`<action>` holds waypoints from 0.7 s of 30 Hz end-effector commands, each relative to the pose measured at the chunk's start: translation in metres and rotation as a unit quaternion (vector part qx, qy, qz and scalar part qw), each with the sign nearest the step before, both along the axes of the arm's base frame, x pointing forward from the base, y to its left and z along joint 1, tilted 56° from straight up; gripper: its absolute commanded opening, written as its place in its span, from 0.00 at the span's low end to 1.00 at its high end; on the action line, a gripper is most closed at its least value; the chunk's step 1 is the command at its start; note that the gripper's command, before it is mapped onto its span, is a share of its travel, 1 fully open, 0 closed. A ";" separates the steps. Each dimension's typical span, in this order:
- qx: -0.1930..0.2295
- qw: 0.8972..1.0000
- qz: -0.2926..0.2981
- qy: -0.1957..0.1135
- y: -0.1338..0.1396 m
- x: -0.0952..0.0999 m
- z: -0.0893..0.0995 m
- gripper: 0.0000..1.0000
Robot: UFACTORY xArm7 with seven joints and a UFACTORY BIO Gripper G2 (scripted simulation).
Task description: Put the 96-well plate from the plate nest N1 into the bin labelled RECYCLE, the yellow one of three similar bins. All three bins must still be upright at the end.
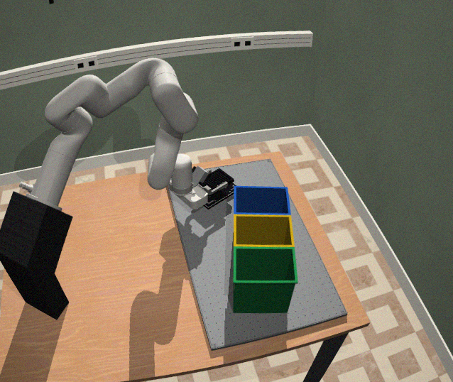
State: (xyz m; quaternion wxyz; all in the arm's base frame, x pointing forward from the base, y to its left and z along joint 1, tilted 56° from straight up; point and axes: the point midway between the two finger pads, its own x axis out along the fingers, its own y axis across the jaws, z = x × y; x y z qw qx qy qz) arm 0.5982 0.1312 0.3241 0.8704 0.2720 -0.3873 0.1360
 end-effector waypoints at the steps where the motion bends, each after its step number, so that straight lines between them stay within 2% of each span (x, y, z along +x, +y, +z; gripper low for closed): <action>1: 0.000 1.000 -0.001 0.000 -0.005 -0.004 0.005 0.00; 21: 0.000 1.000 -0.001 0.000 -0.022 -0.021 0.020 0.00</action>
